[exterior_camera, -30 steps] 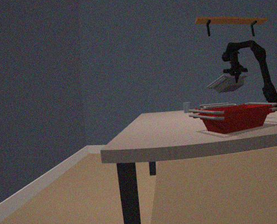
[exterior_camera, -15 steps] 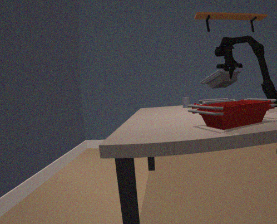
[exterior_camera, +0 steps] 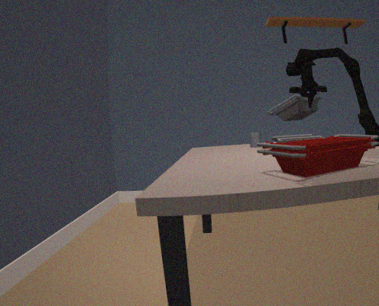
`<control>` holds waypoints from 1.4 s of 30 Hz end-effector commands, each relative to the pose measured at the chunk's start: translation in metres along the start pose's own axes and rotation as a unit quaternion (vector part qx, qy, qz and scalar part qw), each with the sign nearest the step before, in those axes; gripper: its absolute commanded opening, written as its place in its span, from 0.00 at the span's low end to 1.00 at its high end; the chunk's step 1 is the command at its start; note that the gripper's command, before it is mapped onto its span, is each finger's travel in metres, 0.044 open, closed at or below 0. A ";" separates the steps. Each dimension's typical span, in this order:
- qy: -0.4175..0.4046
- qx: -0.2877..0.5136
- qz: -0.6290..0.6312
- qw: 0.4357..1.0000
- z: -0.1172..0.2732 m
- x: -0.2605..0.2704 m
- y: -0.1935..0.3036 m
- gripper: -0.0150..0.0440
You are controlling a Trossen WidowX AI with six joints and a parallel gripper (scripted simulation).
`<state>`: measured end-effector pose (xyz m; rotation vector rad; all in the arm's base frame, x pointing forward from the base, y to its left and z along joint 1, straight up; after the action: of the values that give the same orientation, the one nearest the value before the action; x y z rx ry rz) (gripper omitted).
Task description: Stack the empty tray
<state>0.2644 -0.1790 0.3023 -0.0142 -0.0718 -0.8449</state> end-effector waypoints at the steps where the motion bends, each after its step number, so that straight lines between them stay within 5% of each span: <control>1: -0.009 0.003 0.010 1.000 0.005 -0.004 0.013 0.25; 42: -0.002 0.021 0.149 0.989 0.008 -0.083 0.145 0.25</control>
<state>0.3179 -0.0304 0.3023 0.0115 -0.0711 -0.5579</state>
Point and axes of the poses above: the point midway between the two fingers, 35 mm back from their tips, its own z axis back along the fingers, its own x axis across the jaws, y = z × x, the point moved 8 cm from there along z, back along the fingers, and after that the axes turned 15 degrees about -z, right-handed, at the moved point
